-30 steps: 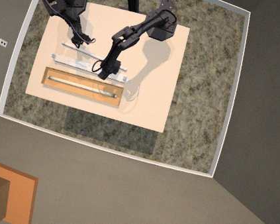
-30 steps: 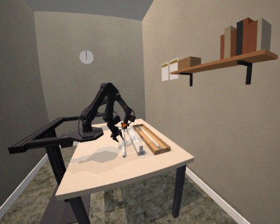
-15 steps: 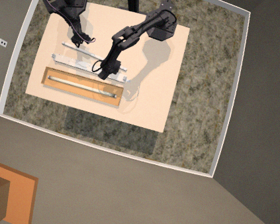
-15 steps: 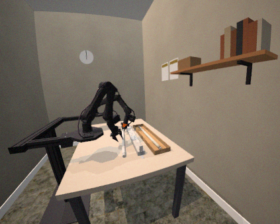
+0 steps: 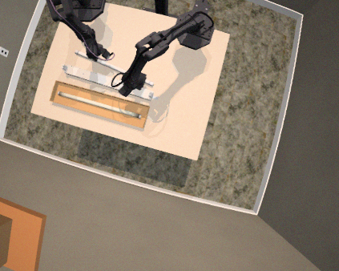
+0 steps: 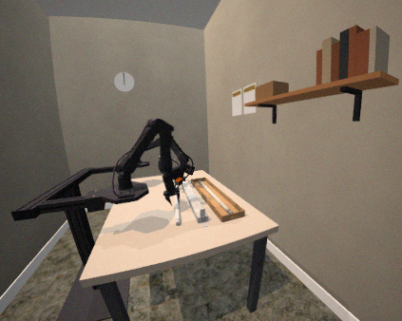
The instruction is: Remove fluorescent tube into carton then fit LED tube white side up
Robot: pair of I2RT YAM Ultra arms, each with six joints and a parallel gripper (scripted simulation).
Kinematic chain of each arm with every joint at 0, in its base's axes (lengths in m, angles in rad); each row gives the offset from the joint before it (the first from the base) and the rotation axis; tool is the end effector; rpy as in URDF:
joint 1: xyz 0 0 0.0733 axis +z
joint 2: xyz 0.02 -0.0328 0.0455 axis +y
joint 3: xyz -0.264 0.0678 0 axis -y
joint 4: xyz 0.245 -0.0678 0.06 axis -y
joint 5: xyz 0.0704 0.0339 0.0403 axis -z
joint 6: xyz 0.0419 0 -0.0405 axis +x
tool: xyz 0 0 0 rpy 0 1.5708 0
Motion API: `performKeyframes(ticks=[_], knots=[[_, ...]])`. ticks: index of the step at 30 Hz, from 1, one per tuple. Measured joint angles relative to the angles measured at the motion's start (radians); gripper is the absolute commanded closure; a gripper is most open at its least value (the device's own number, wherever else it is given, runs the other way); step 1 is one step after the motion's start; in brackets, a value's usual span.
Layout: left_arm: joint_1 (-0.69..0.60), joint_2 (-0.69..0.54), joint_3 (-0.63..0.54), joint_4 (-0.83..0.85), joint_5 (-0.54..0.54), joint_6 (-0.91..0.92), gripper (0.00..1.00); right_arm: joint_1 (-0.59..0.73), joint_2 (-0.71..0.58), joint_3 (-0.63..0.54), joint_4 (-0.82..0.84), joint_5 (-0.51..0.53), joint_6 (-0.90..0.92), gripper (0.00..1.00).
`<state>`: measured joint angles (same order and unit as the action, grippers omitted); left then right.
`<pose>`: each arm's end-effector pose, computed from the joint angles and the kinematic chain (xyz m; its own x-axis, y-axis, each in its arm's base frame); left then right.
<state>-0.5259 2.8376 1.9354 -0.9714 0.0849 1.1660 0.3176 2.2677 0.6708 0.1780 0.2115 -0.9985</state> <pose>0.3769 -0.2216 -0.0642 0.1145 0.9925 0.0430 0.9472 -0.0960 -0.3060 0.2491 0.0738 -0.0354 -0.2772 -0.9563 0.0925 -0.9384 0.2489 -0.2396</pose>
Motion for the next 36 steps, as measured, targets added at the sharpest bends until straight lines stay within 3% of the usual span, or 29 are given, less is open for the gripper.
performKeyframes(ticks=[13,30,36], knots=[[0.000,0.000,0.000,0.000,0.000,0.000,0.89,-0.120,0.074,0.298,-0.422,-0.142,-0.094,0.51],[0.000,0.000,0.000,0.000,0.000,0.000,0.89,-0.235,0.146,0.580,-0.844,-0.283,-0.188,0.51],[0.000,0.000,0.000,0.000,0.000,0.000,0.89,-0.242,0.159,0.611,-0.909,-0.298,-0.202,0.51]])
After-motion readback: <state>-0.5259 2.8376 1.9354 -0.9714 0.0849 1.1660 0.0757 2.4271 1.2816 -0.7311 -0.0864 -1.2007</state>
